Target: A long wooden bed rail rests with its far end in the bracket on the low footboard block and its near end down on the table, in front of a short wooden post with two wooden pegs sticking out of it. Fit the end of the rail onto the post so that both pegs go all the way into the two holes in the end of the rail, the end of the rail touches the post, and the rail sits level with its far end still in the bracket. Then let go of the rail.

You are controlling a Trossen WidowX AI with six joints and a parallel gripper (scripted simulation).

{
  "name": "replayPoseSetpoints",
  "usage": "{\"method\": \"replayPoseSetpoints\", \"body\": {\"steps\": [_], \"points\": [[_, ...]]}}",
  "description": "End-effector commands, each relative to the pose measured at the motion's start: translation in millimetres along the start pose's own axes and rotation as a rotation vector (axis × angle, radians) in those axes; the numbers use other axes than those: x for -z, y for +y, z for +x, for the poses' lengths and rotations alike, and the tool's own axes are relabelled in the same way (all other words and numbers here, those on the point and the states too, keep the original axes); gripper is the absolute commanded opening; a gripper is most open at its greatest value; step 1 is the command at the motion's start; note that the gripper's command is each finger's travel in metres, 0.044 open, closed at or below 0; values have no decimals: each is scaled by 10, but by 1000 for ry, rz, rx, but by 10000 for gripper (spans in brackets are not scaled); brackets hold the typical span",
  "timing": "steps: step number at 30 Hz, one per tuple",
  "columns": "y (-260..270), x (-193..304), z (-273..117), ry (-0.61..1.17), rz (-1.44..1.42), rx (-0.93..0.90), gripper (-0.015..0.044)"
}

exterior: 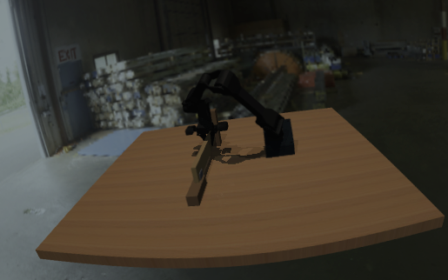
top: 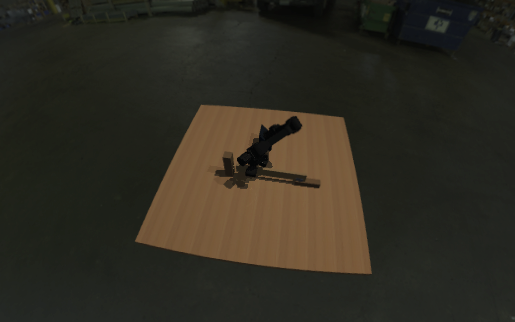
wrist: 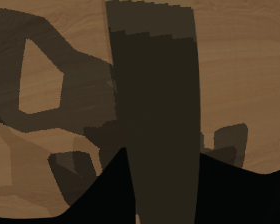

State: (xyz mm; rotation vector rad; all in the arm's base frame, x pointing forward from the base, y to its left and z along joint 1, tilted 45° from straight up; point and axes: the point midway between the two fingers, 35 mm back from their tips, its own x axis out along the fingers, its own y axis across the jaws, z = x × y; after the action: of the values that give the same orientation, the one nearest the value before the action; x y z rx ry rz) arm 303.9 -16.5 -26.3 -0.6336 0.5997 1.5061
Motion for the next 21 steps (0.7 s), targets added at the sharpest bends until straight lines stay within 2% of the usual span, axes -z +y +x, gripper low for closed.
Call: {"method": "replayPoseSetpoints", "body": {"steps": [1,21], "points": [[-12,27,-11,2,-3,5,0],[-13,88,-24,3,-3,5,0]]}}
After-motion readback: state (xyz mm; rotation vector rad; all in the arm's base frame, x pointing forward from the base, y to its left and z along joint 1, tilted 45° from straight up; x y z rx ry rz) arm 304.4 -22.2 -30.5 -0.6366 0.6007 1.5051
